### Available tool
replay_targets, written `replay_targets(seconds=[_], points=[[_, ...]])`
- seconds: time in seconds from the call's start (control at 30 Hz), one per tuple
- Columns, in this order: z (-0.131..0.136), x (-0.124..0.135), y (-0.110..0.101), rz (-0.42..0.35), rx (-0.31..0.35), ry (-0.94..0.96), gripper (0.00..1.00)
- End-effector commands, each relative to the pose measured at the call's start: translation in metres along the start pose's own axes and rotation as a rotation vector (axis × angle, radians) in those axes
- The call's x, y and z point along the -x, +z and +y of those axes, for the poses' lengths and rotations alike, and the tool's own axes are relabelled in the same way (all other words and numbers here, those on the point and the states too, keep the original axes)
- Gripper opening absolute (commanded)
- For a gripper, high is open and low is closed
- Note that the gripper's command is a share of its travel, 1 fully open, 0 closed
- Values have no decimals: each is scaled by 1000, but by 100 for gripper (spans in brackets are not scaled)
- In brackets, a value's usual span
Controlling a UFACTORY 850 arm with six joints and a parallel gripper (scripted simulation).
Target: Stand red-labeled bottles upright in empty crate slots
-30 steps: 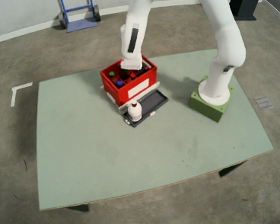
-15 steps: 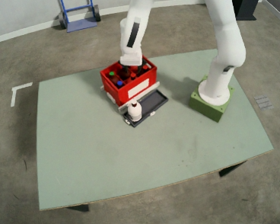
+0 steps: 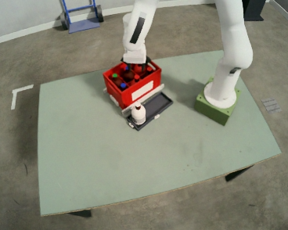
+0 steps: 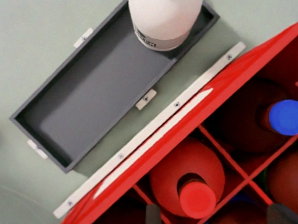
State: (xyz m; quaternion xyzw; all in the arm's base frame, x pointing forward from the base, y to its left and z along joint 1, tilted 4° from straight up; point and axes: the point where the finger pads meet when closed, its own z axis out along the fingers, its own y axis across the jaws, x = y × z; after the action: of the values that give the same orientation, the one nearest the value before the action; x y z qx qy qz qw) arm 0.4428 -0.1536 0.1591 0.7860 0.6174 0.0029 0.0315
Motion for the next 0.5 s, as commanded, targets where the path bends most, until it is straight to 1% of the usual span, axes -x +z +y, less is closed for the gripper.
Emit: replay_targets(seconds=[0.0, 0.37, 0.4, 0.47], points=[[1, 0, -5, 0, 2, 0, 66], [1, 0, -8, 0, 2, 0, 66], [1, 0, -8, 0, 2, 0, 0], [1, 0, -8, 0, 2, 0, 0]])
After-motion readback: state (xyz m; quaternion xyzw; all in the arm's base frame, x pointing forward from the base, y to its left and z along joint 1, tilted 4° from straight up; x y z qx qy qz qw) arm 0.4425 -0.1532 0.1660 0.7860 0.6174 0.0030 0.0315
